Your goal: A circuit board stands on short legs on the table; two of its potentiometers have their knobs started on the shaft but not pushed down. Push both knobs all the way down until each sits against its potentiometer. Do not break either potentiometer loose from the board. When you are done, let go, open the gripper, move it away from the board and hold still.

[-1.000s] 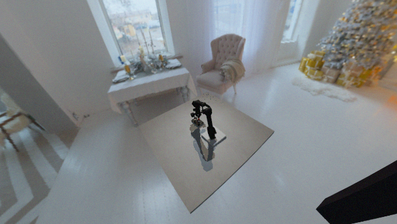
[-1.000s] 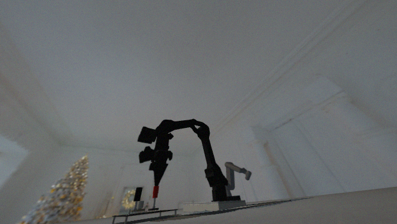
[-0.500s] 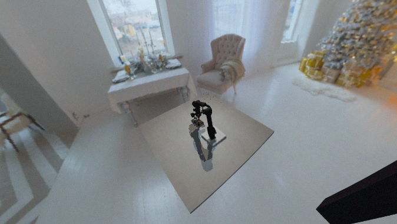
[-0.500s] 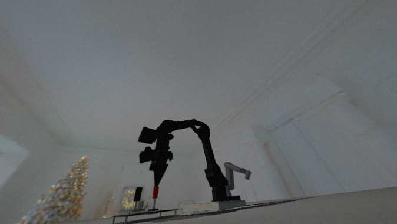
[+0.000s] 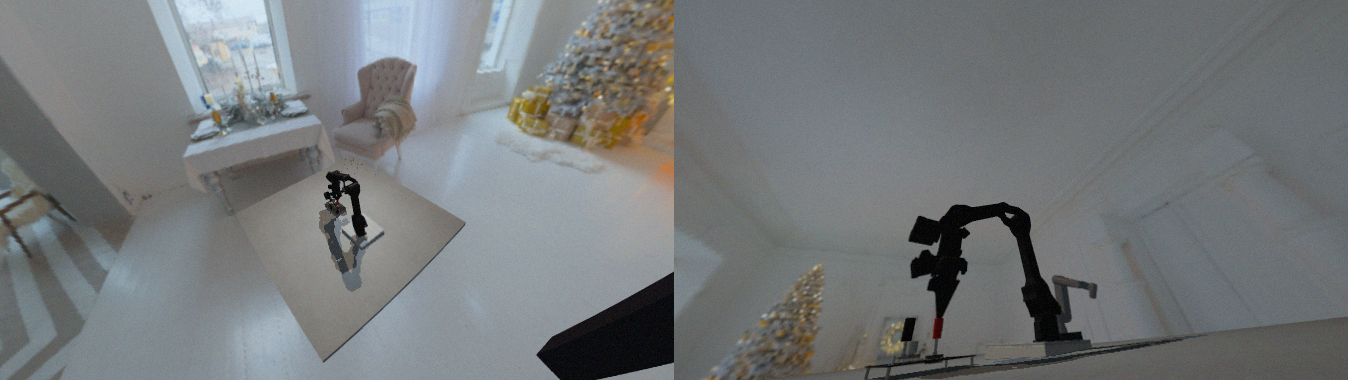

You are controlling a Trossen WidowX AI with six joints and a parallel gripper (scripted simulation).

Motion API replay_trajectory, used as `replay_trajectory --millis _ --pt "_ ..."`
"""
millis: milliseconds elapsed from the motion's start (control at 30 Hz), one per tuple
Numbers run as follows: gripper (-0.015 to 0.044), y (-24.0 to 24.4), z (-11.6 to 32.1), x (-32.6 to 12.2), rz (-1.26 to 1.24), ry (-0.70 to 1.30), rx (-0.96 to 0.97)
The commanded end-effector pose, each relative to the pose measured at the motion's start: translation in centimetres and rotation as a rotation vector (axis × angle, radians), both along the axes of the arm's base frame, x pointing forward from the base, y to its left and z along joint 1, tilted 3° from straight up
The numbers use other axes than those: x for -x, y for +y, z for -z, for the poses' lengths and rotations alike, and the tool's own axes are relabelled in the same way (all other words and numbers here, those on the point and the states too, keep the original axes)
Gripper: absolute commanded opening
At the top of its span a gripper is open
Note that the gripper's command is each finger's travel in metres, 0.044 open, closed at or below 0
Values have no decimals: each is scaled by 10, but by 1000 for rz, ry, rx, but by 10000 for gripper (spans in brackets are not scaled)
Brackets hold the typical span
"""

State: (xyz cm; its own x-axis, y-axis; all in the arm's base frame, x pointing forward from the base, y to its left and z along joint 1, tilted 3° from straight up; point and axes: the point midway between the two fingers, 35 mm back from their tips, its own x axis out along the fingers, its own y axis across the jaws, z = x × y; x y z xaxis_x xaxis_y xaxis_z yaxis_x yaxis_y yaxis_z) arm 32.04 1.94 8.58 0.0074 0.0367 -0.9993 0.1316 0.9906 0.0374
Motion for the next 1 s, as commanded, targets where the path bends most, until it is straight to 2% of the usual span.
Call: replay_trajectory --millis 0,967 --pt "0 0 14 -1 5 15 3" --pt "0 0 25 -1 5 15 3"
